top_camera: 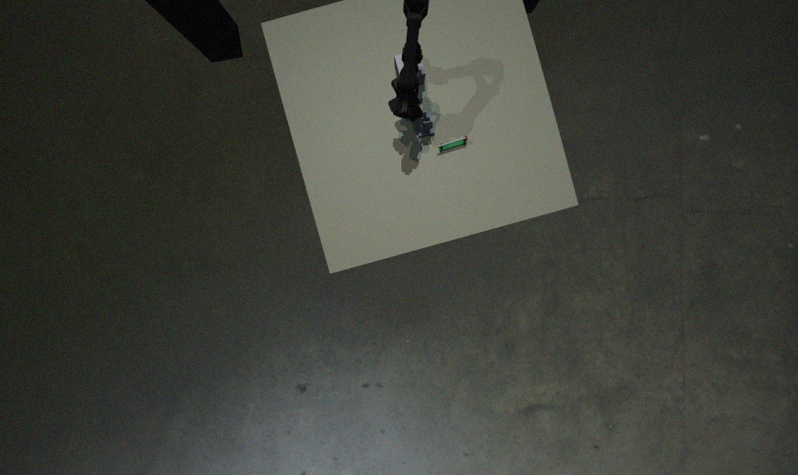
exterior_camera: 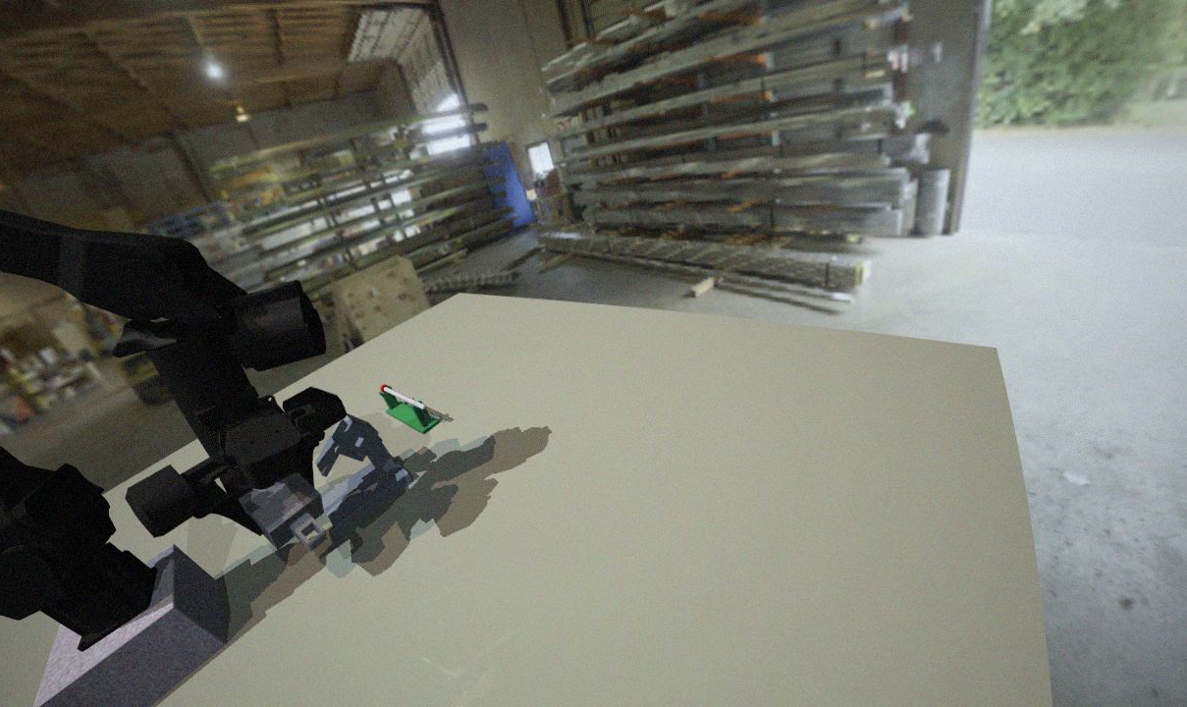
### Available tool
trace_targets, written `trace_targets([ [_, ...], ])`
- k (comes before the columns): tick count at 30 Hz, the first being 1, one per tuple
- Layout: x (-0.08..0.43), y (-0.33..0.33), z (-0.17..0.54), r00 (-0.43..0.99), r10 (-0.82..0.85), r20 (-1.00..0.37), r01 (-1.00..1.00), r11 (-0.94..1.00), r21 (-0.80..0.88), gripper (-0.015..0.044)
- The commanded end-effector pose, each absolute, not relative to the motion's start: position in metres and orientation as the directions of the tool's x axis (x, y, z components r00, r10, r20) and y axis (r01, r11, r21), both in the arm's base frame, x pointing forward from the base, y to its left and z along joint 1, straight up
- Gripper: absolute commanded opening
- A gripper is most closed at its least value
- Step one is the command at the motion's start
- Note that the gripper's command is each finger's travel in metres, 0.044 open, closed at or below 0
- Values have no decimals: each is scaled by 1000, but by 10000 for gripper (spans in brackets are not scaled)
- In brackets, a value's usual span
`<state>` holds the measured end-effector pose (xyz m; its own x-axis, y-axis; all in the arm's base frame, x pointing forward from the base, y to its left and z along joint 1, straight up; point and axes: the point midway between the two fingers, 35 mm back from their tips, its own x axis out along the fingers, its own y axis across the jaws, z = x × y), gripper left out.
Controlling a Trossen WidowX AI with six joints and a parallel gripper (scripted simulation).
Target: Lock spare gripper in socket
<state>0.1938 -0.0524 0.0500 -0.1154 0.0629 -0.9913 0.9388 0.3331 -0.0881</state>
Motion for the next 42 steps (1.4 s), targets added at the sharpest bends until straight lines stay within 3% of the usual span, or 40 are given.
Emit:
trace_targets([
  [1, 192, -44, 51, -126, 160, -979, 931, 360, -60, 0],
  [22, 190, -8, 69, -78, 554, -829, 917, 366, 159, 0],
  [42, 205, 9, 104, 102, 813, -573, 888, 186, 421, 0],
])
